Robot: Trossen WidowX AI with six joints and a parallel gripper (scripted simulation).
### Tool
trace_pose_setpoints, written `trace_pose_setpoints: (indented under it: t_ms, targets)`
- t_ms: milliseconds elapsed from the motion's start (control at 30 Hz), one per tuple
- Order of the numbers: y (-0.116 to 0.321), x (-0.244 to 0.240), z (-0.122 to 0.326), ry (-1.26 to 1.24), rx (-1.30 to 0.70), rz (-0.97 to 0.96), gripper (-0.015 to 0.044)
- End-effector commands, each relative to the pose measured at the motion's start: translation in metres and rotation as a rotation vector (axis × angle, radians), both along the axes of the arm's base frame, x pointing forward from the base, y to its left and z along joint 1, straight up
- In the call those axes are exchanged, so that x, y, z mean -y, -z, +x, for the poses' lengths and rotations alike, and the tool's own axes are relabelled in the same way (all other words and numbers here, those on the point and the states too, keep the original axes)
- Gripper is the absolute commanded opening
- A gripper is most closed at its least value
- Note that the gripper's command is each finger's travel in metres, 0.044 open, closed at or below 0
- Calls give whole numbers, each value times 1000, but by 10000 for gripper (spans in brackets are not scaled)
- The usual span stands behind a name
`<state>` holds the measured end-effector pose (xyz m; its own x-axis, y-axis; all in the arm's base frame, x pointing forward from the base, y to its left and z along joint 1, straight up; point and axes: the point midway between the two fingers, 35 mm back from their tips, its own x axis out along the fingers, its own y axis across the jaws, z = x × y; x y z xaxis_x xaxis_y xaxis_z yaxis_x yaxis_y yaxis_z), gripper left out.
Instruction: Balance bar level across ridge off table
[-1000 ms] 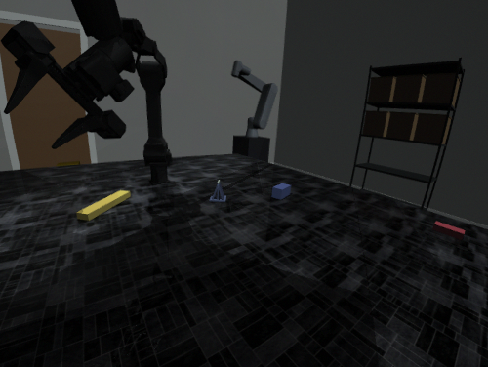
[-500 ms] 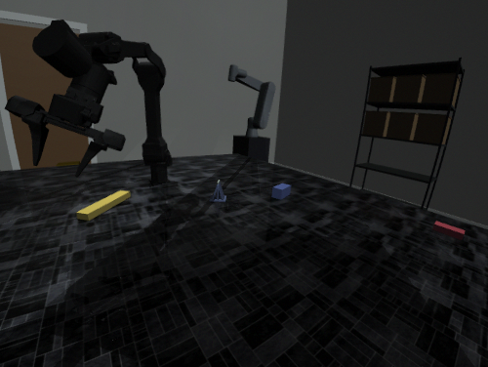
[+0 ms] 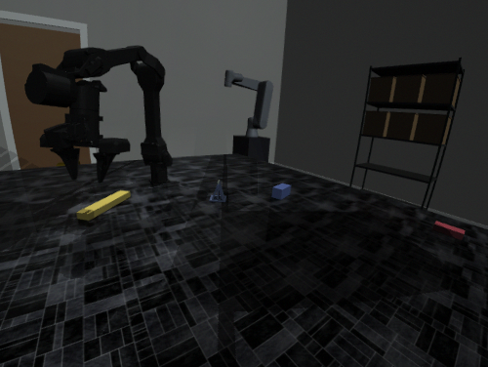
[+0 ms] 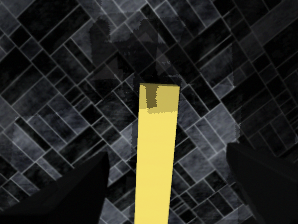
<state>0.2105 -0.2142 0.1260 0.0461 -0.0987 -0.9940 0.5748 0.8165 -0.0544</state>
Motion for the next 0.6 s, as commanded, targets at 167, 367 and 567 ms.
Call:
trace_pose_setpoints:
  t_ms: [167, 367, 567]
  targets:
    - [8, -11, -16, 123, -20, 83, 315]
    - [29, -10, -15, 123, -20, 83, 315]
    - [53, -10, -16, 123, -20, 83, 315]
